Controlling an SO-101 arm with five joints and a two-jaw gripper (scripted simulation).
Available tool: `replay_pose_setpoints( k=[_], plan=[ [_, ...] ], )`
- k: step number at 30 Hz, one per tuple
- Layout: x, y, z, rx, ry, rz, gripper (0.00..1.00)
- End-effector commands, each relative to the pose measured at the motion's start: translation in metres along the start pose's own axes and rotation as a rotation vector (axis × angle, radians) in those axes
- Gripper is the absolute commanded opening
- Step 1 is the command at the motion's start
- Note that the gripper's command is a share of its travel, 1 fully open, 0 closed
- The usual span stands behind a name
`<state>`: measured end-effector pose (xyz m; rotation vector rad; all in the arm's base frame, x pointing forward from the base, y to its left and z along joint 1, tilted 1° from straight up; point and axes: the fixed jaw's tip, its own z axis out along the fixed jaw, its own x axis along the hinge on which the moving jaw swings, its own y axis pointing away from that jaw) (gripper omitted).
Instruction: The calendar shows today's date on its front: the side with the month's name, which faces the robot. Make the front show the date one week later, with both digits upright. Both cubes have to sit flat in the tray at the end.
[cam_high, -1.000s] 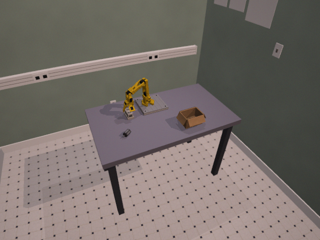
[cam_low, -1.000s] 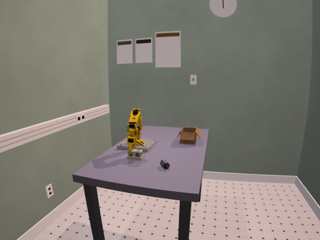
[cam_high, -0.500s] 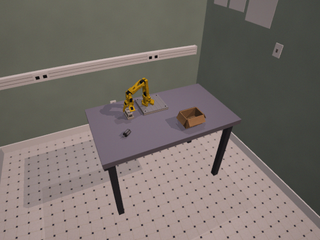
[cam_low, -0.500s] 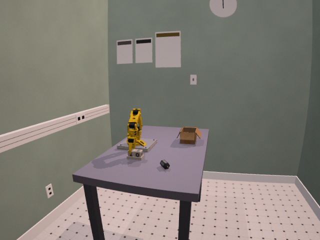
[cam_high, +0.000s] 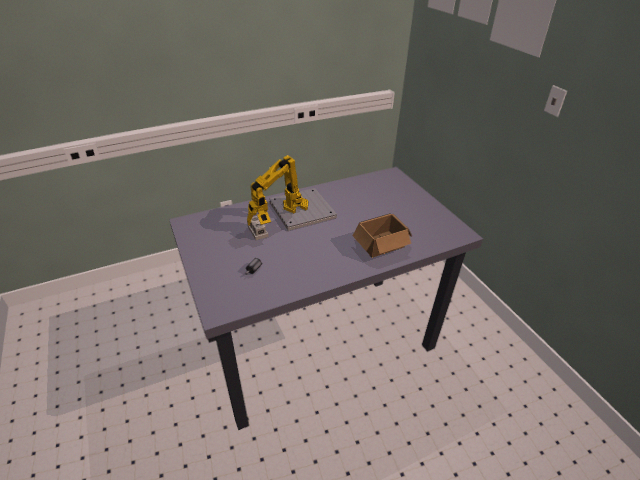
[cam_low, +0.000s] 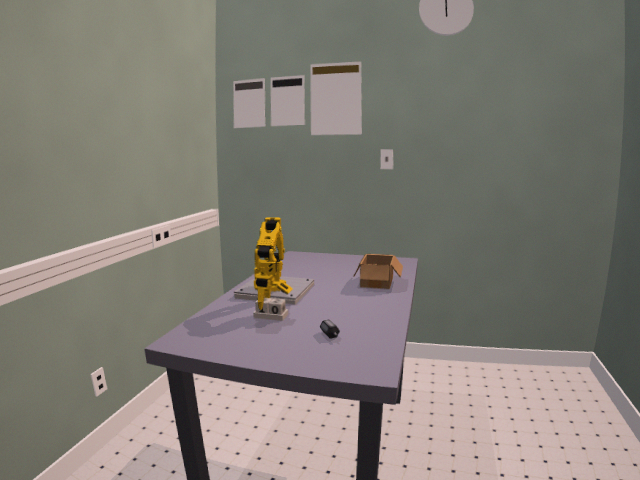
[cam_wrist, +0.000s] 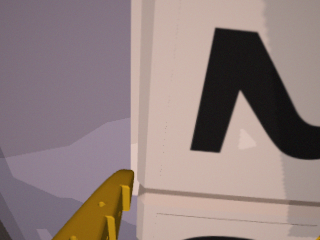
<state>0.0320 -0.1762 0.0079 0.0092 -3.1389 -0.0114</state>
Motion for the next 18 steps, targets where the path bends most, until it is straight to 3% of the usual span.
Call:
replay_pose_setpoints(
  k=[1,18],
  plan=[
    [0.0010,-0.0016,0.0014,-0.005,-0.001,0.015,0.30],
    [0.0010,-0.0036,0.0015,-0.005,-0.001,0.015,0.27]
  ],
)
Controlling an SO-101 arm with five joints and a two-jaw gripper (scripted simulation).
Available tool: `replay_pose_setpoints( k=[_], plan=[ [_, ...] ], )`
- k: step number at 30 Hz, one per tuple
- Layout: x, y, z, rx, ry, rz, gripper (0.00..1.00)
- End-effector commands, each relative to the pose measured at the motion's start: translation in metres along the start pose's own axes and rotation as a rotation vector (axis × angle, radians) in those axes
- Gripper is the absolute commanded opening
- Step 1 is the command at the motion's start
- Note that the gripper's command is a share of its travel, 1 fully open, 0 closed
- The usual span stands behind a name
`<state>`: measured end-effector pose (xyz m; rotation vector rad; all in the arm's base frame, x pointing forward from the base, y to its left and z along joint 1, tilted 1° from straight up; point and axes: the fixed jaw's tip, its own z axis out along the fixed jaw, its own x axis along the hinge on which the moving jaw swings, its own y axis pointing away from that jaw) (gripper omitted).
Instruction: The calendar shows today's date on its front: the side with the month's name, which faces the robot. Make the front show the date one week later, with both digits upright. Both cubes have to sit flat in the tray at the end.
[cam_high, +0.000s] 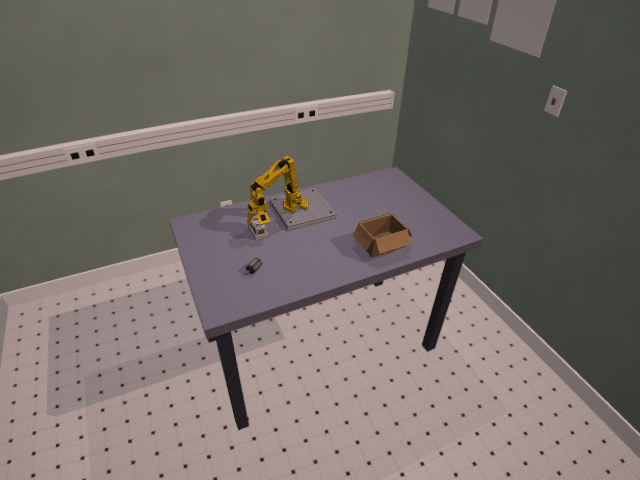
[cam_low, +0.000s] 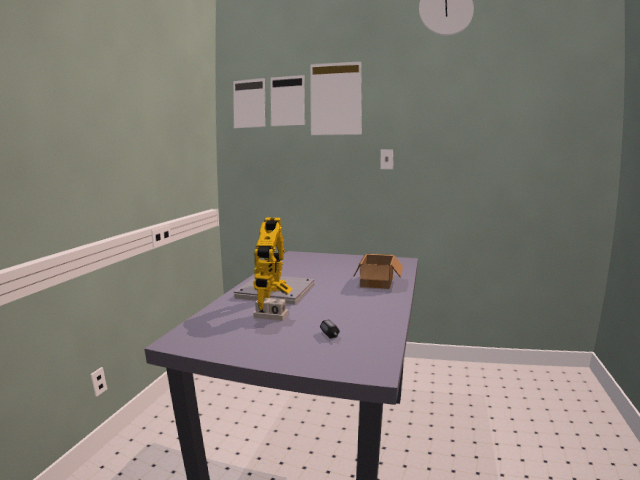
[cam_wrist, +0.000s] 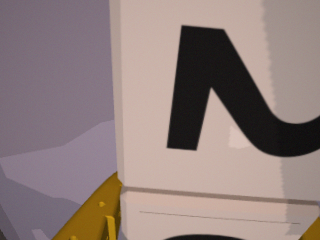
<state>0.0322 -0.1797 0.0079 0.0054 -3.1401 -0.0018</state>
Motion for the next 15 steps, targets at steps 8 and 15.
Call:
replay_pose_setpoints(
  k=[8,15],
  plan=[
    [0.0012,-0.0002,0.0015,-0.012,0.001,0.013,0.27],
    [0.0012,-0.0002,0.0015,-0.012,0.001,0.013,0.22]
  ],
)
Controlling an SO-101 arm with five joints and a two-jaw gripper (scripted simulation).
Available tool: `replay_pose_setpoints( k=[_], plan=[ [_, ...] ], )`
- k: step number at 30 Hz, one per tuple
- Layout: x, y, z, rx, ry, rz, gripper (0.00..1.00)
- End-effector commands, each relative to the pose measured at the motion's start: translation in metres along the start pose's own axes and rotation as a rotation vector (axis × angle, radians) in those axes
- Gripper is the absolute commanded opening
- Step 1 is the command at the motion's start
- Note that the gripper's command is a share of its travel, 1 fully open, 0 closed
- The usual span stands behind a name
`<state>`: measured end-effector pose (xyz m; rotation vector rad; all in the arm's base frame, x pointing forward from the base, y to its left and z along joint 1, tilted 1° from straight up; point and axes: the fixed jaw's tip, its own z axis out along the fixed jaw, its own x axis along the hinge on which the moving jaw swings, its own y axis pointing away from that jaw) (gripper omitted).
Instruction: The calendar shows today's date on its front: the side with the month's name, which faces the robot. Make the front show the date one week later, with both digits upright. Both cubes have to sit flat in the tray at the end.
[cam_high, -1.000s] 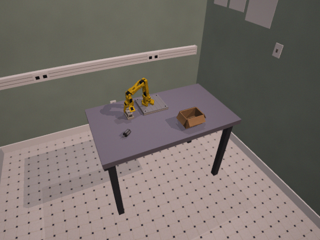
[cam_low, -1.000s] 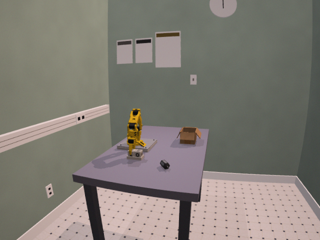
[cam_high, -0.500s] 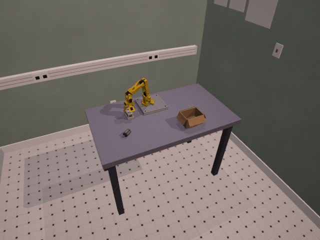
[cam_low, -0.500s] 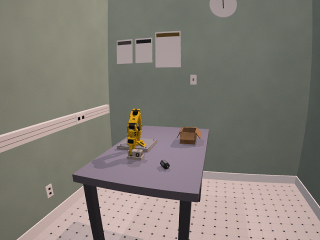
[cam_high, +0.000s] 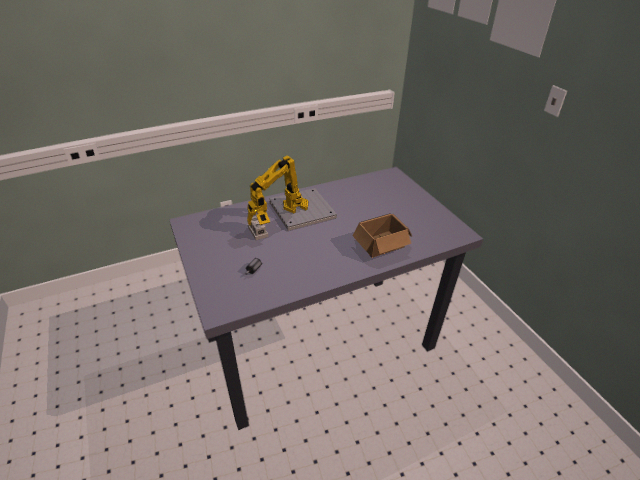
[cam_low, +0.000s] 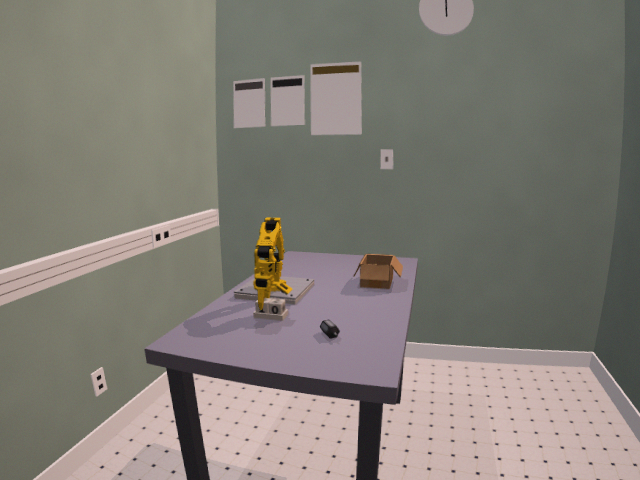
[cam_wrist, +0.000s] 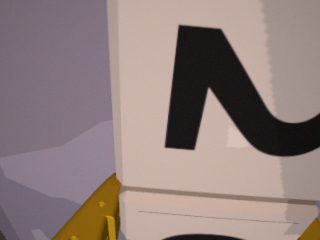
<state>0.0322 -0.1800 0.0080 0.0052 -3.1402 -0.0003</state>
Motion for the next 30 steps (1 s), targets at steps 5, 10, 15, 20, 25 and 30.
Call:
replay_pose_setpoints(
  k=[5,10,15,20,25,30],
  plan=[
    [0.0012,0.0001,0.0016,-0.013,0.001,0.013,0.15],
    [0.0012,0.0001,0.0016,-0.013,0.001,0.013,0.10],
    [0.0012,0.0001,0.0016,-0.013,0.001,0.013,0.03],
    [0.0012,0.0001,0.0016,-0.013,0.001,0.013,0.00],
    [0.0012,0.0001,0.0016,-0.013,0.001,0.013,0.00],
    [0.0012,0.0001,0.0009,-0.013,0.001,0.013,0.00]
  ],
)
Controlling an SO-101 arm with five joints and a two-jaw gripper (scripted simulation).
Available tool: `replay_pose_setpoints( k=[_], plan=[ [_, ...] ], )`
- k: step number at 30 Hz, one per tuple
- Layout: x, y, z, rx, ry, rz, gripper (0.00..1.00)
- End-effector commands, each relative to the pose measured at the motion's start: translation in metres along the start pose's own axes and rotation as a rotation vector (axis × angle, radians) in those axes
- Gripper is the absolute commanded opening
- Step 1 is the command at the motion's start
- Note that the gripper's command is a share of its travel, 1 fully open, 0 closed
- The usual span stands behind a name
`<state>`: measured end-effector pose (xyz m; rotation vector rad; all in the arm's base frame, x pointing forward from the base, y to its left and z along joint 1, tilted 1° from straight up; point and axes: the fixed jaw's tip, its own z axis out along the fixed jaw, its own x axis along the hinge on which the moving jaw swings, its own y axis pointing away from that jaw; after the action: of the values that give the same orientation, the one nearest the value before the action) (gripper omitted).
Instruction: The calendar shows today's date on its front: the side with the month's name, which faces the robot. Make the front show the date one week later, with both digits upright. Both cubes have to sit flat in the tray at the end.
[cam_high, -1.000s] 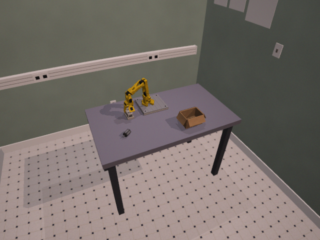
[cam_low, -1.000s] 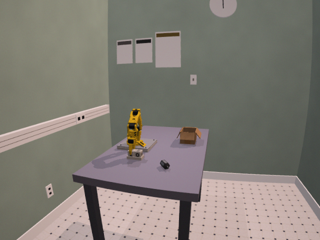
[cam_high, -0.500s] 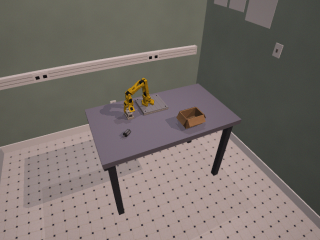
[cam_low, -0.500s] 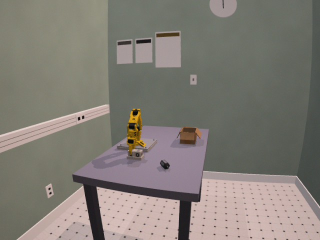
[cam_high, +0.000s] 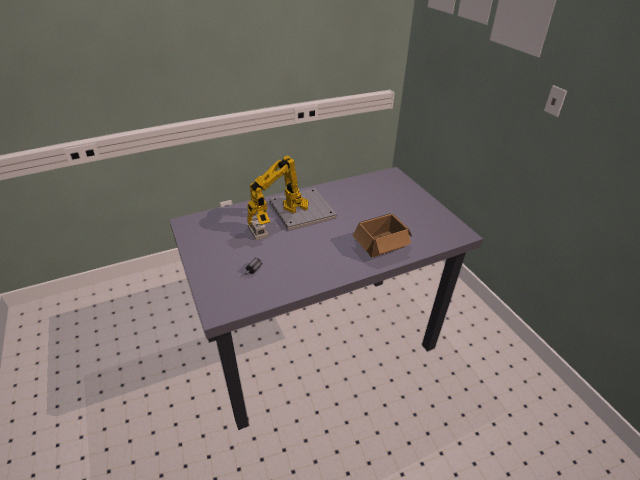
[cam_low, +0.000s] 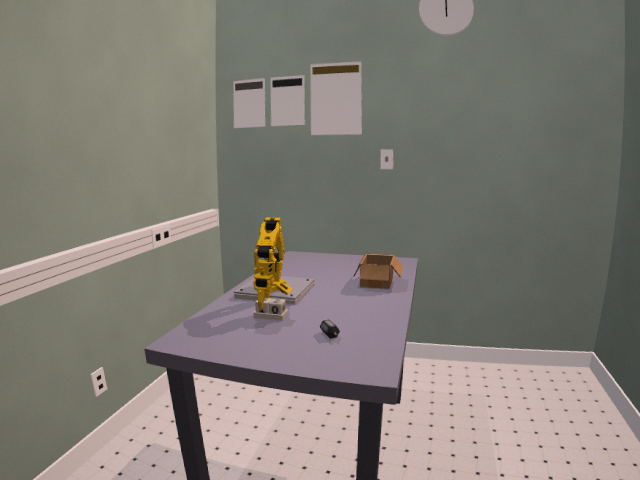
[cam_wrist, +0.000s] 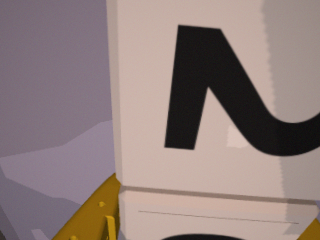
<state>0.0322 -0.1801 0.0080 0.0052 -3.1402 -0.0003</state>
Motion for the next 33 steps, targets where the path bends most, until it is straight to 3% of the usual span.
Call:
replay_pose_setpoints(
  k=[1,33],
  plan=[
    [0.0012,0.0002,0.0006,-0.013,0.001,0.012,0.00],
    [0.0010,-0.0010,-0.0048,-0.013,0.001,0.012,0.00]
  ],
)
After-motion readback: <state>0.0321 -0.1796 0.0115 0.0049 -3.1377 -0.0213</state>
